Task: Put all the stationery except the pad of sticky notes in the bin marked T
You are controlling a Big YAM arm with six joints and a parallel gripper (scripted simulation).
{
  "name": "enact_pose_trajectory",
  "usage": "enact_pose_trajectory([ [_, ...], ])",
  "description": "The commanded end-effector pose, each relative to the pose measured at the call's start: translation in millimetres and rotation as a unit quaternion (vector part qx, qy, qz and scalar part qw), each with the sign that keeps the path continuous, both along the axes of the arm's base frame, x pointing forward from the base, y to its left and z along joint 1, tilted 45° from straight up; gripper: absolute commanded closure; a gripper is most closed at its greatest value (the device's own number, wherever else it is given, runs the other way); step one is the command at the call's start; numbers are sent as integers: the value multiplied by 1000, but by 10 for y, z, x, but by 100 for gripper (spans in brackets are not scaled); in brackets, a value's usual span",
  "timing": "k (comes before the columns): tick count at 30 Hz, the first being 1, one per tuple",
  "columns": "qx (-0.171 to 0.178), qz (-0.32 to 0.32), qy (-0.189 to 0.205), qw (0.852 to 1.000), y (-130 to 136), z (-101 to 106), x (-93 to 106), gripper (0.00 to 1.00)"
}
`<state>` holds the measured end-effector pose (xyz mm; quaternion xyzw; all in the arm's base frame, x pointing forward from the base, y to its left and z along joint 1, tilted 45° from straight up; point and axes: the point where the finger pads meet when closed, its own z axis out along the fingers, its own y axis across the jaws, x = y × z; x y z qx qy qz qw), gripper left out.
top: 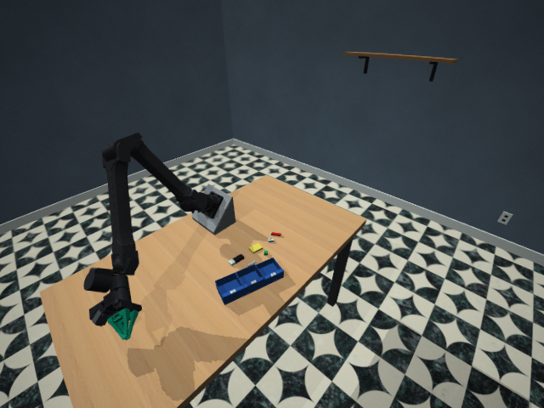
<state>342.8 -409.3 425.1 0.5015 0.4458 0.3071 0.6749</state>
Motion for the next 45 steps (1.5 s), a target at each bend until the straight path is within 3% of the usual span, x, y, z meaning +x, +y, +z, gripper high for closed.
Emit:
enact_pose_trajectory([
  [1, -10, 15, 17, 1000, 80, 132, 302, 90],
  [3, -10, 15, 17, 1000, 119, 29, 420, 90],
  [4, 6, 19, 36, 999, 147, -21, 479, 90],
  [6, 6, 19, 36, 999, 147, -21, 479, 90],
  [7, 3, 22, 39, 999, 270, 131, 469, 90],
  [8, 18, 22, 49, 998, 215, -107, 588, 90],
  [9, 20, 23, 51, 998, 233, -192, 655, 90],
  [11, 45, 30, 89, 995, 303, -297, 763, 90],
  [13, 45, 31, 89, 995, 372, -415, 872, 90],
  [15, 51, 31, 93, 994, 484, -710, 943, 90],
  [16, 51, 31, 93, 994, 489, -713, 947, 90],
  [17, 56, 35, 111, 992, 492, -587, 1031, 90],
  [18, 66, 39, 132, 988, 535, -641, 1078, 90],
  [20, 67, 40, 132, 988, 622, -761, 1172, 90],
  [21, 72, 40, 137, 987, 706, -1001, 1175, 90],
  [23, 72, 40, 137, 987, 706, -1001, 1175, 90],
  [24, 65, 44, 146, 986, 750, -733, 1218, 90],
  [25, 79, 49, 175, 980, 774, -885, 1287, 90],
  [27, 82, 49, 179, 979, 862, -1048, 1379, 90],
  [28, 91, 50, 188, 977, 959, -1314, 1360, 90],
  [29, 87, 50, 183, 978, 964, -1292, 1376, 90],
  [30, 87, 54, 202, 974, 979, -1171, 1459, 90],
  [31, 91, 59, 225, 968, 1034, -1226, 1492, 90],
  [33, 93, 60, 228, 967, 1144, -1343, 1556, 90],
  [34, 105, 61, 244, 962, 1255, -1637, 1507, 90],
  [35, 97, 60, 234, 966, 1249, -1586, 1533, 90],
  [36, 94, 65, 252, 961, 1269, -1463, 1617, 90],
  [37, 96, 70, 275, 954, 1328, -1517, 1641, 90],
  [40, 96, 71, 281, 952, 1388, -1574, 1665, 90],
  [42, 94, 81, 327, 937, 1514, -1683, 1702, 90],
  [45, 97, 84, 338, 932, 1714, -1908, 1731, 90],
])
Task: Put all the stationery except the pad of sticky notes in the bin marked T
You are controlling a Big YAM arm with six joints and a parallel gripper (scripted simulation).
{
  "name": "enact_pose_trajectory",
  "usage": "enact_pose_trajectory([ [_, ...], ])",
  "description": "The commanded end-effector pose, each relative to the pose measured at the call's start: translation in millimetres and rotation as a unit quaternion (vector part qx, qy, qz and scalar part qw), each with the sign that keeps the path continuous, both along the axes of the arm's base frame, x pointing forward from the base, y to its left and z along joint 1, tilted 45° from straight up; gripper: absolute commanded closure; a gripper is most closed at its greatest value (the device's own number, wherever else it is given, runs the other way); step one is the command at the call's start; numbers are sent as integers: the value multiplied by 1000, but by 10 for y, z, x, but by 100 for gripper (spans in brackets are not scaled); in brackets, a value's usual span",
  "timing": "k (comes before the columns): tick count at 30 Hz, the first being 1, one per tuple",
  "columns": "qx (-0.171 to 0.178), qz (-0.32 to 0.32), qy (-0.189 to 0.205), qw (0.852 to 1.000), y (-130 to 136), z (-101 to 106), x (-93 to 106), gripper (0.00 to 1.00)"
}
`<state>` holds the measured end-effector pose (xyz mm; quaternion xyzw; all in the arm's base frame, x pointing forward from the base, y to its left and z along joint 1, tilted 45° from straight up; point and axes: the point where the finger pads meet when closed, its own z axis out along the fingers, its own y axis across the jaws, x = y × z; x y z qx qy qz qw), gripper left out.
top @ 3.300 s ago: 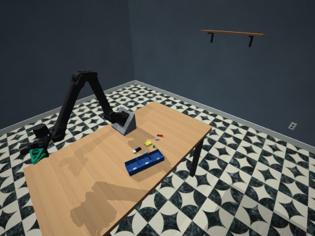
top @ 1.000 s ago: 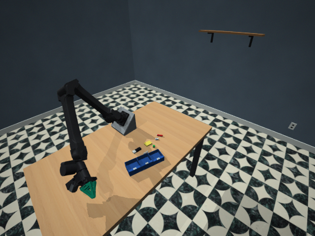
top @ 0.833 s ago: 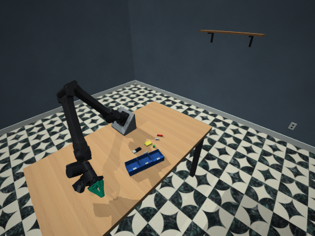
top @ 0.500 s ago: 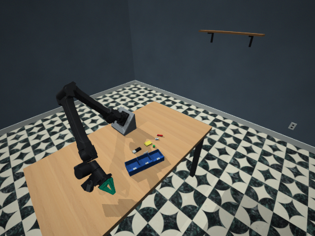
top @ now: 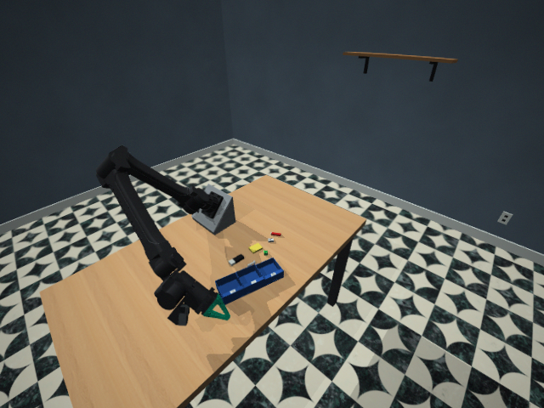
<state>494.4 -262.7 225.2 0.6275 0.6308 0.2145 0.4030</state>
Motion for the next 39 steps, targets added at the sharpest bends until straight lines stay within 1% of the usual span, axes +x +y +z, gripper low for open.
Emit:
enact_pose_trajectory([
  [1, -15, 34, 4, 999, 333, -83, 187, 90],
  [2, -6, 27, 2, 1000, 403, -139, 204, 90],
  [3, -6, 27, 2, 1000, 411, -141, 205, 90],
  [5, -22, 52, 44, 997, 508, -75, 292, 90],
  [6, -22, 56, 54, 997, 575, -129, 299, 90],
  [7, -15, 57, 69, 996, 682, -363, 206, 90],
  [8, -10, 54, 72, 996, 754, -451, 186, 90],
  [9, -24, 66, 81, 994, 785, -338, 277, 90],
  [10, -30, 76, 99, 992, 842, -333, 306, 90],
  [12, -30, 76, 99, 992, 842, -333, 306, 90],
  [13, -31, 81, 110, 990, 911, -384, 305, 90],
  [14, -28, 81, 119, 989, 998, -530, 243, 90],
  [15, -37, 91, 132, 986, 1048, -484, 293, 90],
  [16, -42, 101, 153, 982, 1118, -533, 283, 90],
  [17, -46, 108, 167, 979, 1188, -581, 273, 90],
  [18, -46, 108, 167, 979, 1256, -630, 263, 90],
  [19, -38, 109, 186, 976, 1362, -883, 103, 90],
  [20, -34, 103, 180, 978, 1385, -843, 97, 90],
  [21, -52, 119, 188, 974, 1421, -749, 219, 90],
  [23, -65, 137, 222, 963, 1559, -825, 189, 90],
  [24, -60, 138, 236, 960, 1647, -1010, 55, 90],
  [25, -58, 139, 242, 959, 1685, -1083, -4, 90],
  [26, -72, 148, 244, 956, 1730, -950, 111, 90],
  [27, -82, 158, 261, 949, 1797, -968, 101, 90],
  [29, -82, 158, 261, 949, 1797, -968, 101, 90],
  [30, -88, 167, 276, 942, 1867, -1009, 73, 90],
  [33, -117, 198, 328, 916, 2072, -1121, -32, 90],
  [34, -116, 198, 328, 916, 2139, -1157, -67, 90],
  [35, -111, 200, 348, 909, 2210, -1373, -284, 90],
  [36, -110, 194, 336, 915, 2216, -1261, -279, 90],
  [37, -125, 210, 355, 902, 2279, -1316, -245, 90],
  [38, -138, 219, 361, 896, 2345, -1253, -195, 90],
  [39, -148, 229, 377, 885, 2412, -1284, -240, 90],
])
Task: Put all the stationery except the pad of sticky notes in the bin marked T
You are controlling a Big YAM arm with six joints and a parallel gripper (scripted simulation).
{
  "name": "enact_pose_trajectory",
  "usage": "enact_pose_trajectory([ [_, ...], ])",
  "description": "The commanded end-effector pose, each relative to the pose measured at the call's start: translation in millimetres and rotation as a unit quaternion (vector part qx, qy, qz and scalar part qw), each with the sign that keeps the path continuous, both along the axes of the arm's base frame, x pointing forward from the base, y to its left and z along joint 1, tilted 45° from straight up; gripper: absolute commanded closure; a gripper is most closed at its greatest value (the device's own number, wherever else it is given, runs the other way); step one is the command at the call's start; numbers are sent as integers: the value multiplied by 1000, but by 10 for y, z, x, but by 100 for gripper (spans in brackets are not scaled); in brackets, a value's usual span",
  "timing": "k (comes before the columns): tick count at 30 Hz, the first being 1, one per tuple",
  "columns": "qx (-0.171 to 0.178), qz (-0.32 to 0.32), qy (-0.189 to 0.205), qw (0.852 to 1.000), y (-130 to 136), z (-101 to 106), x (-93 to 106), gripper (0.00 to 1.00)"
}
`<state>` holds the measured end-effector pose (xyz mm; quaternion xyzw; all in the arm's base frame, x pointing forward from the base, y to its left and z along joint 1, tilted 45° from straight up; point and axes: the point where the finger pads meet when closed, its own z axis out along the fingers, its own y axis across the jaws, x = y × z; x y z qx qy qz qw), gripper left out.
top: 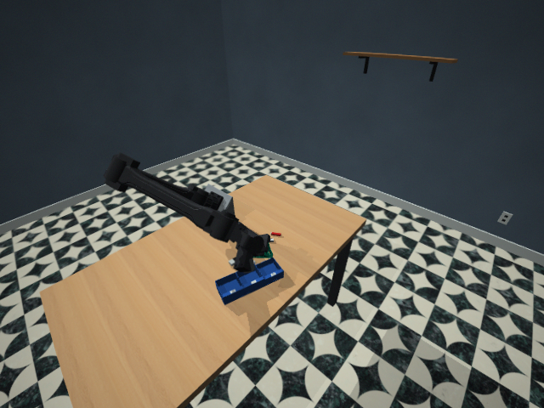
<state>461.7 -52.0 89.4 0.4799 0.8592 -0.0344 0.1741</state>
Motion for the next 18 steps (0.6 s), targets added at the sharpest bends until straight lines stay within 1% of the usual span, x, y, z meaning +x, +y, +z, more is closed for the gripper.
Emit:
enact_pose_trajectory([
  [1, -13, 52, 45, 998, 342, -118, -138, 90],
  [2, -13, 52, 45, 998, 346, -118, -143, 90],
  [4, -36, 79, 57, 995, 484, 2, -59, 90],
  [5, -47, 93, 74, 992, 549, -19, -108, 90],
  [7, -47, 93, 74, 992, 549, -19, -108, 90],
  [10, -82, 136, 122, 980, 733, -71, -278, 90],
  [11, -84, 138, 125, 979, 768, -78, -313, 90],
  [14, -120, 179, 168, 962, 937, -101, -492, 90],
  [15, -123, 184, 172, 960, 942, -99, -497, 90],
  [18, -161, 227, 213, 937, 1091, -95, -670, 90],
])
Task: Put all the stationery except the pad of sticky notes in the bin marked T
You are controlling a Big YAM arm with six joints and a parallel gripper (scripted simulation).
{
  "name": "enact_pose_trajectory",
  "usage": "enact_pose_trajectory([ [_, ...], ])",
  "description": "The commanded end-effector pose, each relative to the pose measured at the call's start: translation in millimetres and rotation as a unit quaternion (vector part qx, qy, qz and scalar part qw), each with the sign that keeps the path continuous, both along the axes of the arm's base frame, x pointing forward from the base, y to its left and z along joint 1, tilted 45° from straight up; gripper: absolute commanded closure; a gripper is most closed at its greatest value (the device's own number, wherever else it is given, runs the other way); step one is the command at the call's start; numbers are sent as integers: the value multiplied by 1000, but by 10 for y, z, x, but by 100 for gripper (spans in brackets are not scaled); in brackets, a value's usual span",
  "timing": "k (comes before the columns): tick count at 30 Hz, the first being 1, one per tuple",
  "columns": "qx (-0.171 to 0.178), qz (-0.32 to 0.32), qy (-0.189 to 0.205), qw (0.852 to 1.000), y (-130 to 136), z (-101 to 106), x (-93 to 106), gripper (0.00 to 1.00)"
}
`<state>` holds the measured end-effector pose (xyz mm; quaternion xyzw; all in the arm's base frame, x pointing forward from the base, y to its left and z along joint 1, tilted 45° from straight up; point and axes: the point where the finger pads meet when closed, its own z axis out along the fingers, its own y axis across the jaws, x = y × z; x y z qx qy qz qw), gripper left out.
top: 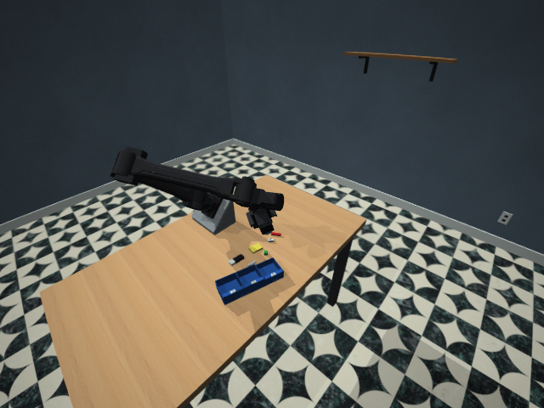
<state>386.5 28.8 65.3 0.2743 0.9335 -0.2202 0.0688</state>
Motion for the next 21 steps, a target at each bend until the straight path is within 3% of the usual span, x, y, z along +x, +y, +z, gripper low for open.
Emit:
enact_pose_trajectory([
  [1, -25, 67, 32, 997, 337, 159, 16, 90],
  [4, -63, 111, 70, 989, 470, 200, -143, 90],
  [6, -63, 111, 70, 989, 470, 200, -143, 90],
  [12, -146, 211, 145, 956, 661, 299, -359, 90],
  [21, -145, 200, 143, 958, 530, 397, -323, 90],
])
